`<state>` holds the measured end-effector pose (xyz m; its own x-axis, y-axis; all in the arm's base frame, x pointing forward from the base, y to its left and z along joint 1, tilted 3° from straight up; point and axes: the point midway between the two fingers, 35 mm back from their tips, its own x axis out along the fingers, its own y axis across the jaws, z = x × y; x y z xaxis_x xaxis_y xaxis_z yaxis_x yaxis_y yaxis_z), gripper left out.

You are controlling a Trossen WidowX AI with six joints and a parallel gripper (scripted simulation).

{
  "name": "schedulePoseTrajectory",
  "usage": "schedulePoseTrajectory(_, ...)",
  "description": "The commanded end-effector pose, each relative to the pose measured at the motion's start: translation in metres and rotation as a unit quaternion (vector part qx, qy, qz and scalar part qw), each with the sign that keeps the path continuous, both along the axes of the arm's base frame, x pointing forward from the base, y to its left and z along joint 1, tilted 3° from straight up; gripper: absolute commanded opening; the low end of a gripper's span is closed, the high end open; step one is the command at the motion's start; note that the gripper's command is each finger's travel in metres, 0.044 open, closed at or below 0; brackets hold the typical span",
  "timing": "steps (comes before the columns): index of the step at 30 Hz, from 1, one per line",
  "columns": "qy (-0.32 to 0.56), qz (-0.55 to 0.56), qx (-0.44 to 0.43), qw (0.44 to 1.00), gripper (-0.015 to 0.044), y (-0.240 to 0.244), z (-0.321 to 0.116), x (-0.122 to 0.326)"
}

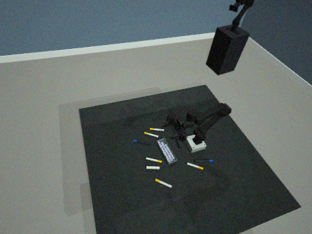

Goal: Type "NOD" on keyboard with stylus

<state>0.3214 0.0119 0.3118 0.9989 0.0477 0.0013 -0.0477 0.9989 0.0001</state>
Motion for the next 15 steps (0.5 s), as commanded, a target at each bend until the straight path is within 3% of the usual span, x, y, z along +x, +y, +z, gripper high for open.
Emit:
schedulePoseTrajectory(1,0.006,0.000,0.000,1.000,0.0414,0.000,-0.003,0.001)
schedulePoseTrajectory(8,0.233,0.005,0.010,0.972,0.0230,0.008,-0.103,0.027)
schedulePoseTrajectory(15,0.486,-0.002,0.012,0.874,0.0046,0.015,-0.213,0.008)
